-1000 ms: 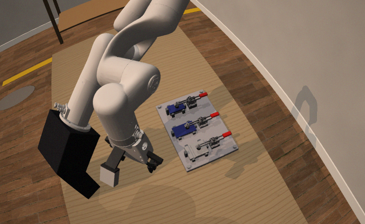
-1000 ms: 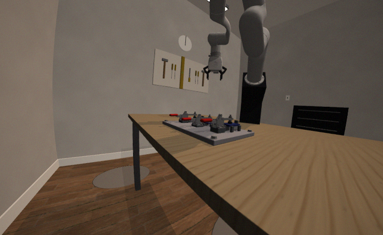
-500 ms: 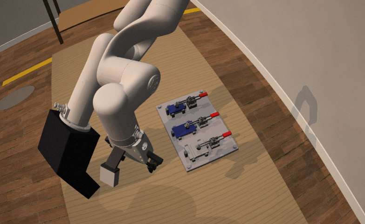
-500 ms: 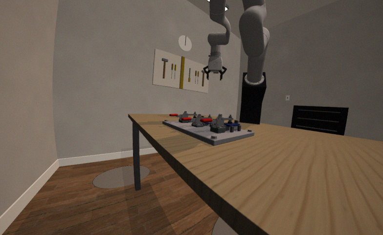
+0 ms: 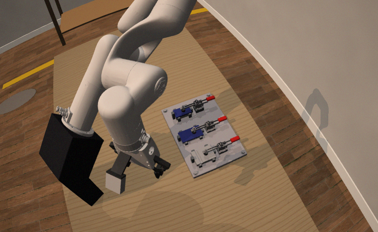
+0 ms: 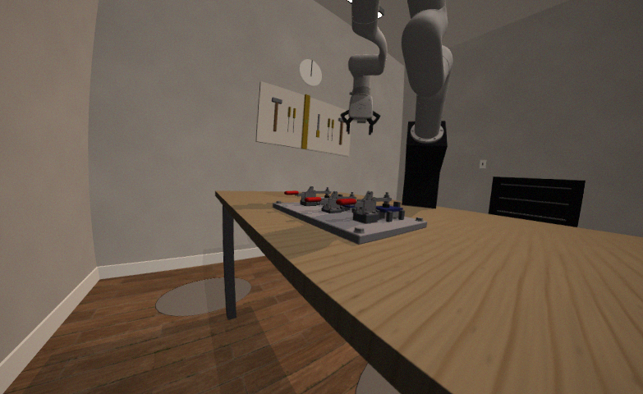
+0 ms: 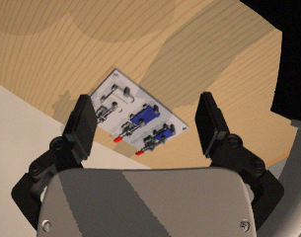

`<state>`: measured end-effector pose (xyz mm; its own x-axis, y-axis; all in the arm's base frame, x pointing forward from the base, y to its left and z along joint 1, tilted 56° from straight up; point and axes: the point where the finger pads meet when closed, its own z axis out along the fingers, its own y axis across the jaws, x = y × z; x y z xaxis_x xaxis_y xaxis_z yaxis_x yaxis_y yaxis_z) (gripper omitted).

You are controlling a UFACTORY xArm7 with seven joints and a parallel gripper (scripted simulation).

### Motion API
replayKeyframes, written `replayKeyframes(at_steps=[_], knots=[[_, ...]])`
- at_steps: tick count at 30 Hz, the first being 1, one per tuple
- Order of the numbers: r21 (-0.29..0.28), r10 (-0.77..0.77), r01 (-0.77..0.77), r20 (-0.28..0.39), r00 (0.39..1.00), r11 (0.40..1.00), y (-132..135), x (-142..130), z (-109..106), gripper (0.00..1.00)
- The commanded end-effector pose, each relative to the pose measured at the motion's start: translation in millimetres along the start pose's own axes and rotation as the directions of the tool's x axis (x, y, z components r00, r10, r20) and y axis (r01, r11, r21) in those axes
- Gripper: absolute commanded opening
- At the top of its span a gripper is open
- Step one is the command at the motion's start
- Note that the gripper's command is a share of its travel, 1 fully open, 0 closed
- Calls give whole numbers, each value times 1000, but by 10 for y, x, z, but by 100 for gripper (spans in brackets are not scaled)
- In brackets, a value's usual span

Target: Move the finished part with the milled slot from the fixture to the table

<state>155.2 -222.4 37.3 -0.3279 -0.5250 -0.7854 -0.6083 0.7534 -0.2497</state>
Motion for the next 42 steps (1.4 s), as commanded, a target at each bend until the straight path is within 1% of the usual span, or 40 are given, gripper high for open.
replayKeyframes(at_steps=[1,2,3,5,7,10,13,20,22,23,26,31,37,39,40,42], knots=[[0,-129,129,-9,992,992,-115,-82,34,100],[-1,-185,185,-11,983,983,-159,-123,55,100],[-2,-209,209,-11,978,978,-178,-141,65,100],[-2,-209,209,-11,978,978,-178,-141,65,100],[-6,-331,331,-15,944,944,-272,-238,114,100],[-9,-411,411,-17,911,912,-334,-307,148,100],[-12,-506,506,-18,862,862,-406,-396,192,100],[-20,-699,699,-17,715,715,-553,-610,293,100],[-20,-699,699,-17,715,715,-553,-610,293,100],[-22,-768,768,-16,640,641,-608,-705,337,100],[-24,-816,816,-15,578,578,-648,-780,371,100],[-27,-905,905,-11,425,425,-727,-952,448,100],[-27,-973,973,-6,229,229,-803,-1164,539,100],[-27,-973,973,-6,229,229,-803,-1164,539,100],[-27,-992,991,-3,129,129,-834,-1270,583,100],[-26,-997,996,-2,81,81,-846,-1321,604,100]])
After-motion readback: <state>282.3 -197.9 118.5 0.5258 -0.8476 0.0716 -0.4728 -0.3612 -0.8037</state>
